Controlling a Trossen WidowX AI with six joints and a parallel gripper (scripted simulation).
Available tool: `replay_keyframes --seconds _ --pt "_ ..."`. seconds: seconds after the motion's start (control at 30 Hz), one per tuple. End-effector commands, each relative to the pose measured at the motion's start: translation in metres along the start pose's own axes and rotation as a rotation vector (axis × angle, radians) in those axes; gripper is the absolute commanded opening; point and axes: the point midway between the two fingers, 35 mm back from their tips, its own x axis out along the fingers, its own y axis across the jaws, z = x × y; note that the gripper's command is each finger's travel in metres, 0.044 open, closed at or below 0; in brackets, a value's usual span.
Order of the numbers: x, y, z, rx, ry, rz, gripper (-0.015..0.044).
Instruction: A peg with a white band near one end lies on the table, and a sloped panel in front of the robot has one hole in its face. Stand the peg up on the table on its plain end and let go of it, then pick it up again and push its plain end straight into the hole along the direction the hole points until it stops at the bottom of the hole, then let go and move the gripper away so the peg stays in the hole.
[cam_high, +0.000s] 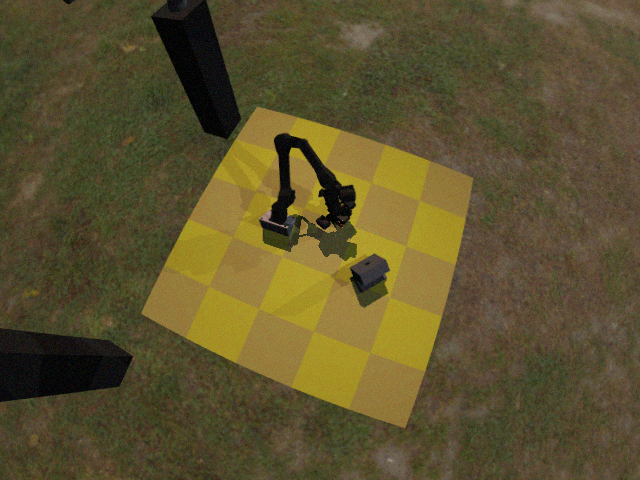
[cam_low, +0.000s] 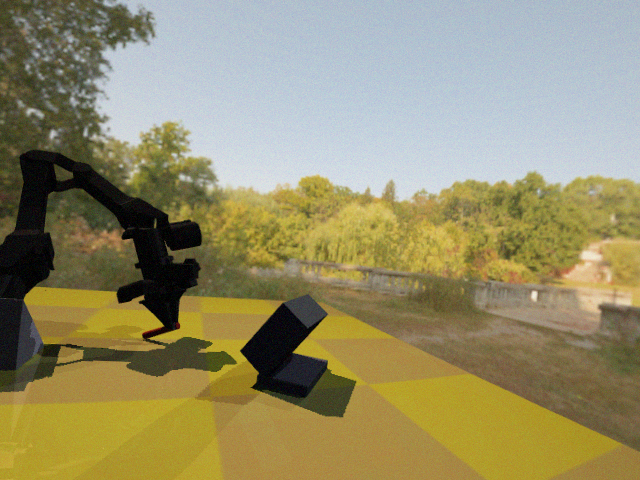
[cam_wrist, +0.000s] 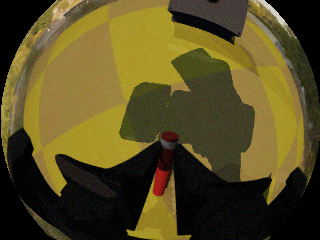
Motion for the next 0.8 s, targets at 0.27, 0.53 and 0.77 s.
replay_keyframes --seconds 0.27,0.53,0.77 --pt "-0.008 0.001 -0.004 0.003 -0.115 0.003 0.0051" --pt "-0.012 0.001 -0.007 0.004 -0.184 0.003 0.0051" --pt "-0.016 0.001 -0.010 0.004 -0.245 0.003 0.0051"
